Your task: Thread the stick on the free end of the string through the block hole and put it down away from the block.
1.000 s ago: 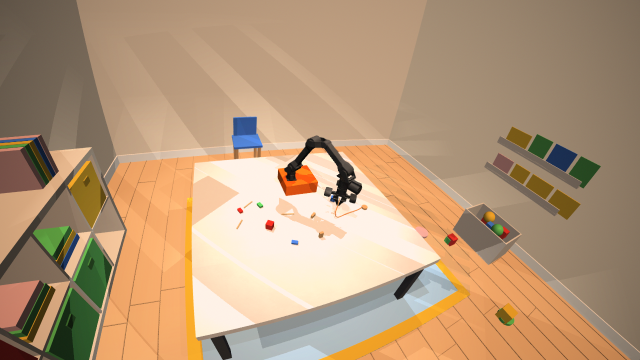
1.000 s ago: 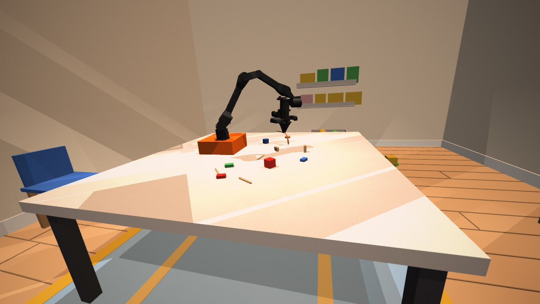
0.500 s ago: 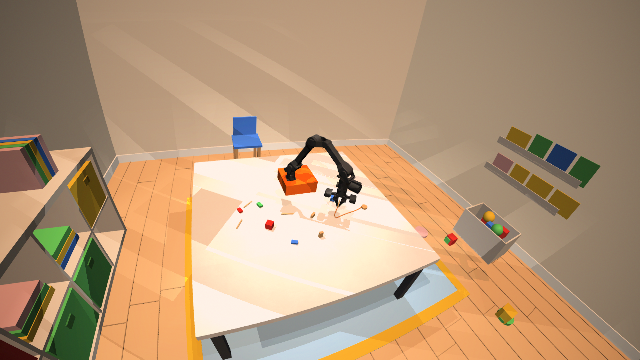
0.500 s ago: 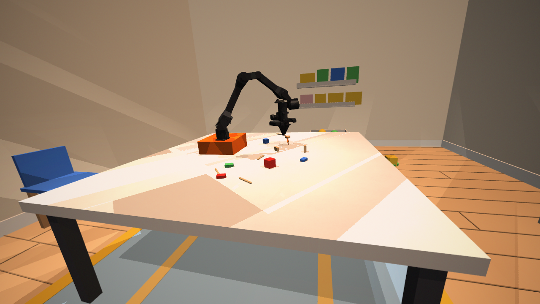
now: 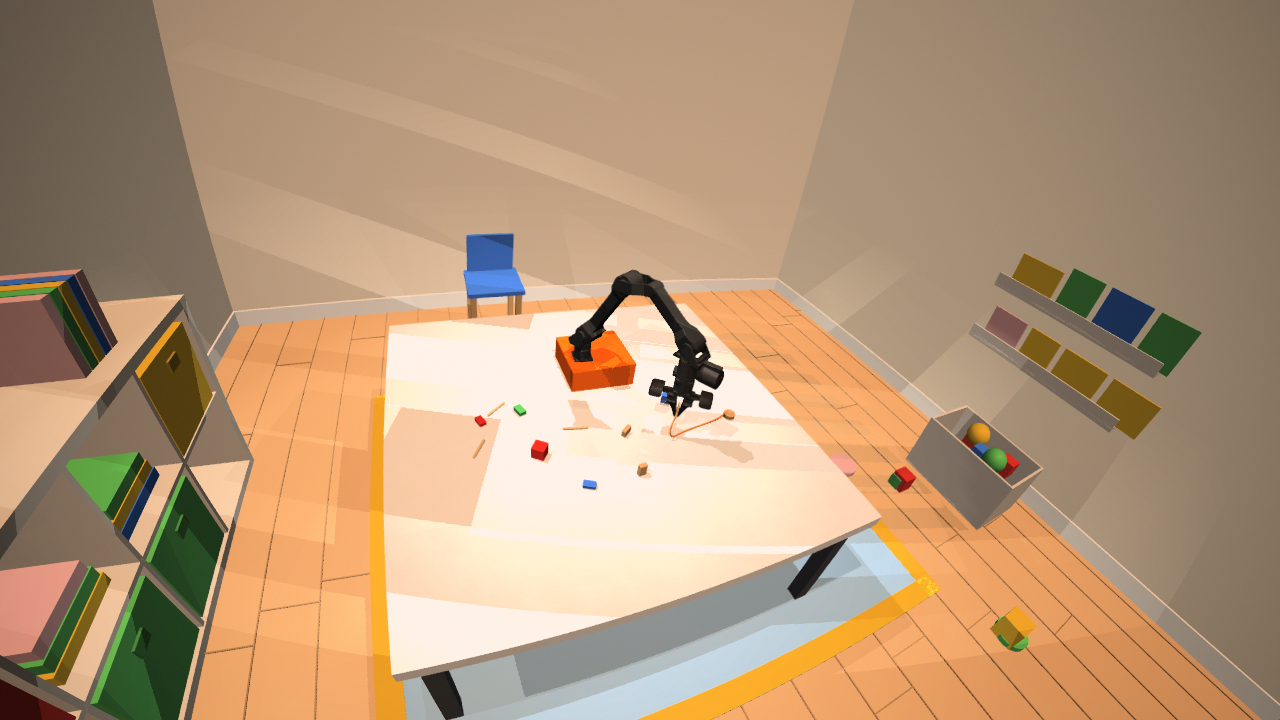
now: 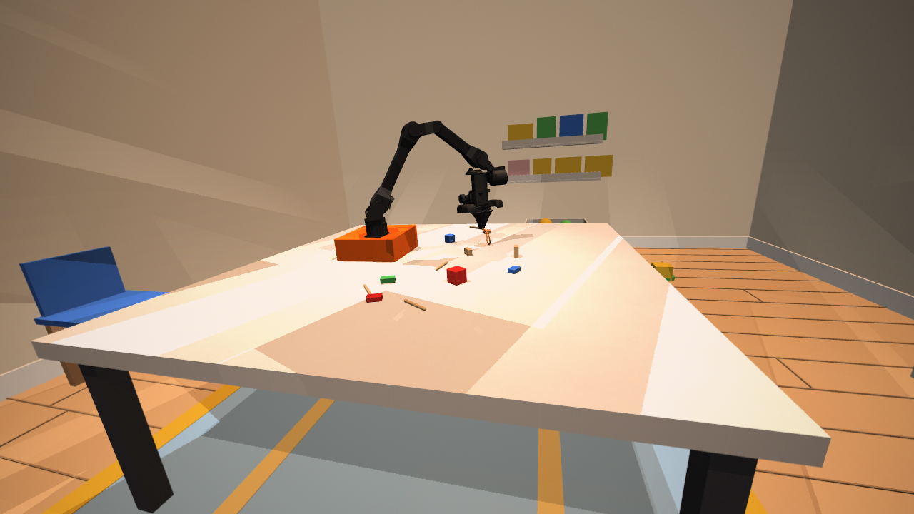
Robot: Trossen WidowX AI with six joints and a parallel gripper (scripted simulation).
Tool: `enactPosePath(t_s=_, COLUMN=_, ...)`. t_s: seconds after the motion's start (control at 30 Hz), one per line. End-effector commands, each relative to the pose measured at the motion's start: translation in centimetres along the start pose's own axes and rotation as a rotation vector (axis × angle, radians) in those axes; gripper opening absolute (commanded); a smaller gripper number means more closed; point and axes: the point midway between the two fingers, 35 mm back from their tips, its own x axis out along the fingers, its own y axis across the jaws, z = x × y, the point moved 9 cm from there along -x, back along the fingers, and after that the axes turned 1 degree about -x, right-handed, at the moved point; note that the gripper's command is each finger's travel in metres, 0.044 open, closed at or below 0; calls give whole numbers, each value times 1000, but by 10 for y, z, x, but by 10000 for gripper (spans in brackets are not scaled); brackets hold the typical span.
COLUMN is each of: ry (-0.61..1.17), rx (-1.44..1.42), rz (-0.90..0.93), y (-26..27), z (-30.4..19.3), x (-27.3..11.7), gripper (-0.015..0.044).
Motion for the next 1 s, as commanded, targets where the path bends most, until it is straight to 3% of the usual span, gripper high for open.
enactPosePath(t_s=0.0, ry=0, rx=-2, rz=9, y=0, z=-5, x=3, gripper=0)
enactPosePath(t_s=0.97, ry=7, rx=-2, rz=9, y=0, z=-43, x=3, gripper=0)
